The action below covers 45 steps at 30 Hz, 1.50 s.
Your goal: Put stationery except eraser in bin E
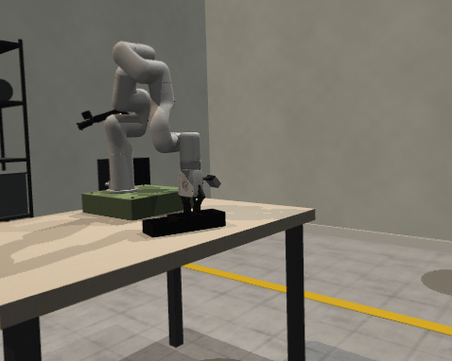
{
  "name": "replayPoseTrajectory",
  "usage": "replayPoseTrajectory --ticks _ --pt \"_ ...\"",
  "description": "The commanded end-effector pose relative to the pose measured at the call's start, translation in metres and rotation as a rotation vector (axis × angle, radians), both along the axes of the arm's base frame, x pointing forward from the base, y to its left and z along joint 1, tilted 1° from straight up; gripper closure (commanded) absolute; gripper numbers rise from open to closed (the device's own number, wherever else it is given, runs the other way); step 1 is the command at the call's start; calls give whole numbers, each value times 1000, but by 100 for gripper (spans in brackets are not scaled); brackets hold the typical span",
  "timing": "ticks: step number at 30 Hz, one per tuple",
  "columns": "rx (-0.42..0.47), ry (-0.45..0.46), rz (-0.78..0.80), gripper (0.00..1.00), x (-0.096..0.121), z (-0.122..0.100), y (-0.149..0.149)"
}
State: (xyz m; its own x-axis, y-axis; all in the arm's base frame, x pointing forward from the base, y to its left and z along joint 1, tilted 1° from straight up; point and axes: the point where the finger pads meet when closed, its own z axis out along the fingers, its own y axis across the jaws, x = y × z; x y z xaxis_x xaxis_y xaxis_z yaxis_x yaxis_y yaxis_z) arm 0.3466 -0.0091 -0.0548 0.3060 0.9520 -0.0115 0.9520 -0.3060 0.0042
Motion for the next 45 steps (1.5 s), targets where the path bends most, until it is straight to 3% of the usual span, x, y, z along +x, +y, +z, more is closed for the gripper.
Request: replayPoseTrajectory --ticks 1,9,10,41,45 --pt "-1 -4 0 44 2 0 0" --pt "-1 -4 0 44 1 0 0" --pt "-1 -4 0 100 1 0 0" --pt "-1 -4 0 100 1 0 0" --pt "-1 -4 0 100 1 13 0"
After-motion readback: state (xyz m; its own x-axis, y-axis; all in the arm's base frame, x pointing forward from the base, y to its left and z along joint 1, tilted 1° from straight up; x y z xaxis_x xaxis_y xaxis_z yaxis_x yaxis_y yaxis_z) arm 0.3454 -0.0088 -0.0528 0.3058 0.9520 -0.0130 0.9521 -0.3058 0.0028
